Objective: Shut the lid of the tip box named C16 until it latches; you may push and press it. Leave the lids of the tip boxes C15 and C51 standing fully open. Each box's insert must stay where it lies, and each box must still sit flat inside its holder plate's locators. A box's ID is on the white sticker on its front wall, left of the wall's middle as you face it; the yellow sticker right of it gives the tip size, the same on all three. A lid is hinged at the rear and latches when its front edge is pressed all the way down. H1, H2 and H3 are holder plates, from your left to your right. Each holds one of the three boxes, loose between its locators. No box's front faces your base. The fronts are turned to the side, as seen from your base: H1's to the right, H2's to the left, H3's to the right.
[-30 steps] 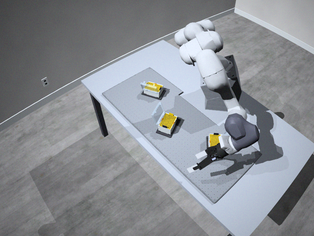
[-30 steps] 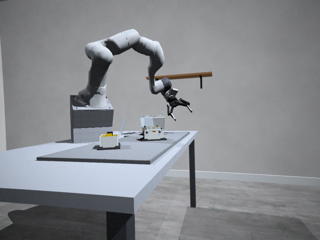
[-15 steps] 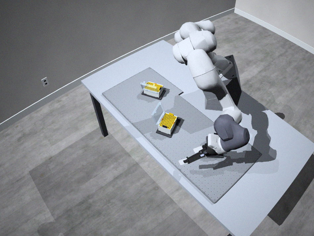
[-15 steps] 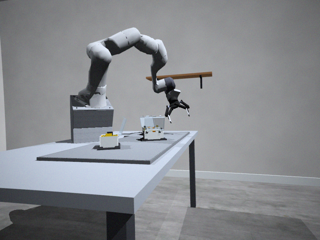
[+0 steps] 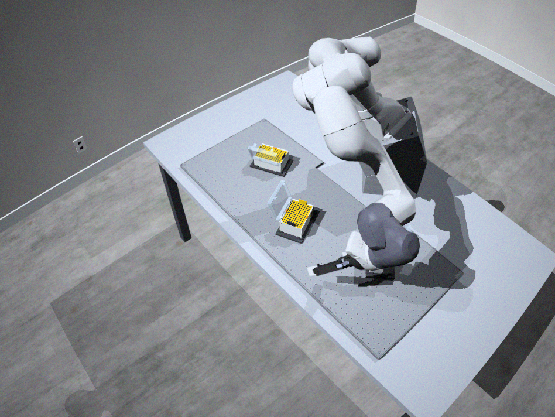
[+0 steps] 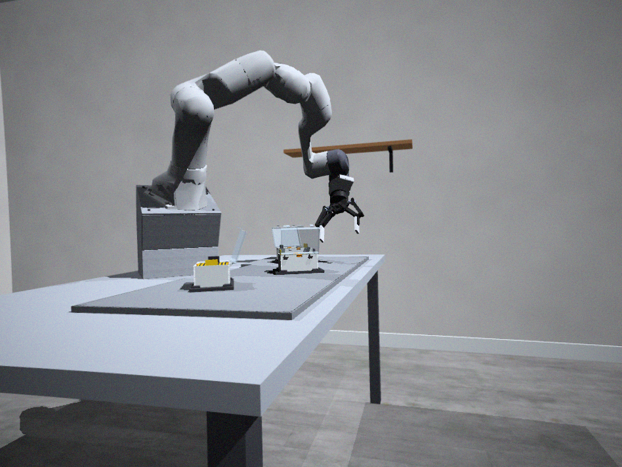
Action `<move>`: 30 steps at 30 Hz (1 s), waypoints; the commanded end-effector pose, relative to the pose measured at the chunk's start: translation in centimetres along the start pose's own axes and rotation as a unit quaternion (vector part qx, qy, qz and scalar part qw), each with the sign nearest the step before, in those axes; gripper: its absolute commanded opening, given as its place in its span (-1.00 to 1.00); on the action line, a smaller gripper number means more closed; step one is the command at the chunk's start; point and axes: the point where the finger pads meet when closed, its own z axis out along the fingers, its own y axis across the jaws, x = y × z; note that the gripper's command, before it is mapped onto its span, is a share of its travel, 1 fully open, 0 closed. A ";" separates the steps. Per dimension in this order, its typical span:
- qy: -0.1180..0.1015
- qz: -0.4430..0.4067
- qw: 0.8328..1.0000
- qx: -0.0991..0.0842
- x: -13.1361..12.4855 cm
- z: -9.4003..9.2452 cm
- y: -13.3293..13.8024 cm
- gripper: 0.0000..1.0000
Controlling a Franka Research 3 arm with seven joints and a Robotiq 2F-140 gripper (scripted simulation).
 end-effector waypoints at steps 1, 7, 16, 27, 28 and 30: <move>0.014 0.043 0.998 -0.046 1.2 0.8 1.1 1.00; 0.028 0.070 0.993 -0.091 2.9 1.9 2.7 1.00; 0.055 0.121 0.976 -0.175 5.2 2.8 5.1 1.00; 0.104 0.203 0.923 -0.310 8.6 2.5 8.9 1.00; 0.109 0.210 0.916 -0.322 8.7 2.4 9.1 1.00; 0.109 0.210 0.916 -0.322 8.7 2.4 9.1 1.00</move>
